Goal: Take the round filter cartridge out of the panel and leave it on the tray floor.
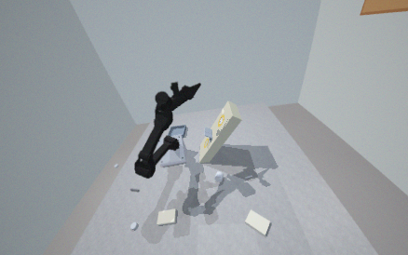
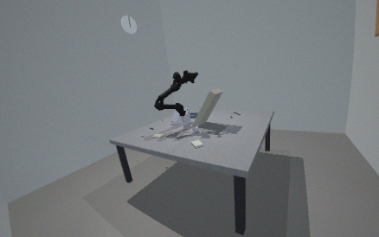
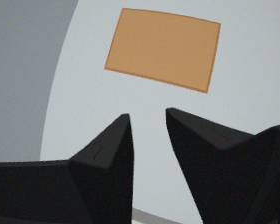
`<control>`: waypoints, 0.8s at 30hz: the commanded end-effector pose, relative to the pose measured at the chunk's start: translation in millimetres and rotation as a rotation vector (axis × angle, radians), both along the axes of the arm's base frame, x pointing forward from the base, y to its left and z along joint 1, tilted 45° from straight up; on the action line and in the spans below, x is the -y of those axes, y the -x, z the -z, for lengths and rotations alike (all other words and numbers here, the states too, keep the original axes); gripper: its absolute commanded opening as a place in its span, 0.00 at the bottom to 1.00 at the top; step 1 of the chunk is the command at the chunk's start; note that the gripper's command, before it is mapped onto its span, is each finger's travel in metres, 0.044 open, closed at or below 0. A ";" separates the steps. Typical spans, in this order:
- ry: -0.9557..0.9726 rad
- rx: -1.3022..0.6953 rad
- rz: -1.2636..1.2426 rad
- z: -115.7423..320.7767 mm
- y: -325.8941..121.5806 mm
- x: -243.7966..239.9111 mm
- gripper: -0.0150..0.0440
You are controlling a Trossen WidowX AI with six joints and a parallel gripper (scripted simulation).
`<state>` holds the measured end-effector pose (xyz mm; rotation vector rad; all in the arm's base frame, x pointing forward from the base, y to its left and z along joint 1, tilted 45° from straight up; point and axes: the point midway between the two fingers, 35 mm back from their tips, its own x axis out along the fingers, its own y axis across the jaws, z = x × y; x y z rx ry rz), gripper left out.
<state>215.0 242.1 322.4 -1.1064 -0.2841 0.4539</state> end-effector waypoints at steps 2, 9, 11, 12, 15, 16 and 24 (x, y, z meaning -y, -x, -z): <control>0.240 -0.149 0.197 59.7 -24.9 13.4 0.41; 0.745 -0.293 0.552 135.4 -42.9 70.7 0.41; 0.907 -0.300 0.645 145.9 -43.9 89.5 0.41; 0.974 -0.299 0.679 148.6 -44.1 96.6 0.41; 1.028 -0.295 0.705 150.1 -44.2 102.0 0.41; 1.028 -0.295 0.705 150.1 -44.2 102.0 0.41; 1.027 -0.296 0.705 150.7 -45.1 102.3 0.41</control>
